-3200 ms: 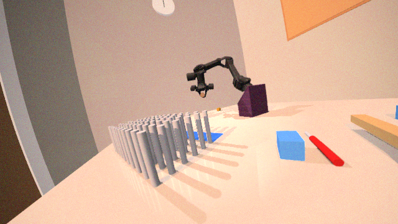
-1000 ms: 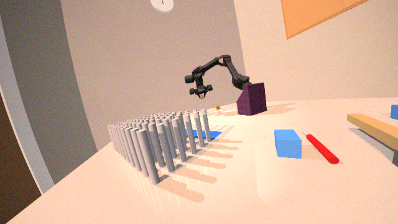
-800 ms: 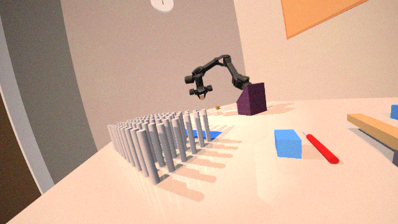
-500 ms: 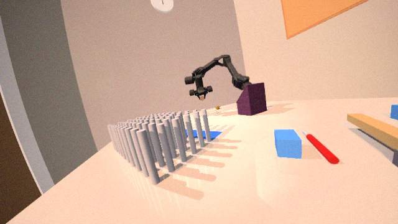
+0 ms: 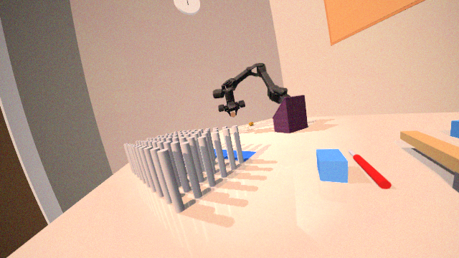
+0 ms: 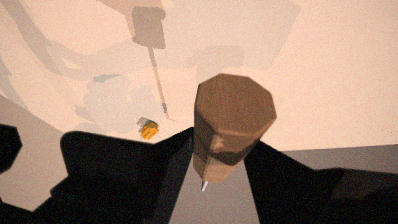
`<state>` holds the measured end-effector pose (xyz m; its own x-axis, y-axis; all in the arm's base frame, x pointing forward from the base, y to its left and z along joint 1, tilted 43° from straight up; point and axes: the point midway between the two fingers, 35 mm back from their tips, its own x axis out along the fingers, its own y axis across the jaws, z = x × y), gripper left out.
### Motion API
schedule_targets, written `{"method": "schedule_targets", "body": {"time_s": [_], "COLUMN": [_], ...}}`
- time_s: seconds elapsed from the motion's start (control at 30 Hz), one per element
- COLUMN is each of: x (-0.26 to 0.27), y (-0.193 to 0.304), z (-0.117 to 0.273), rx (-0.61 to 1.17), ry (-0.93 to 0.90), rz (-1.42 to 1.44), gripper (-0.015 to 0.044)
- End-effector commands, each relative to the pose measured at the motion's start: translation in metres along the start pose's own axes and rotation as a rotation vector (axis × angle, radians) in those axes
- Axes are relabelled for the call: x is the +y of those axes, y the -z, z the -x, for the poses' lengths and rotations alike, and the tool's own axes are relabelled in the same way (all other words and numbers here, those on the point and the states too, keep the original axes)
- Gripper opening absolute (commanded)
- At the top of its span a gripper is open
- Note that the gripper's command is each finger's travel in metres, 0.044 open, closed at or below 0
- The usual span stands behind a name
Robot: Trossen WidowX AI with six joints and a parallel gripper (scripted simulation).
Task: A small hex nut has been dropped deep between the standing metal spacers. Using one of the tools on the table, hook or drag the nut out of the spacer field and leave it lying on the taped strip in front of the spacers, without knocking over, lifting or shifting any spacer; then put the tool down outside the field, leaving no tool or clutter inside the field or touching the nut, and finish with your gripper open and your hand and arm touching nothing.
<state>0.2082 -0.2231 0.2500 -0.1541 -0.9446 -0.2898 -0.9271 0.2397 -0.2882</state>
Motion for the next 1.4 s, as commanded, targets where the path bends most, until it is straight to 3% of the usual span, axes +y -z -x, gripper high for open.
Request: {"method": "schedule_targets", "body": {"time_s": [0.0,1.37], "x": [0.000,-0.002], "y": [-0.003,-0.018], "z": [-0.003,-0.024], "rx": [-0.002,-0.011], "ry": [-0.003,-0.006], "rz": [0.008,0.005], "gripper": [0.0000,0.0000]}}
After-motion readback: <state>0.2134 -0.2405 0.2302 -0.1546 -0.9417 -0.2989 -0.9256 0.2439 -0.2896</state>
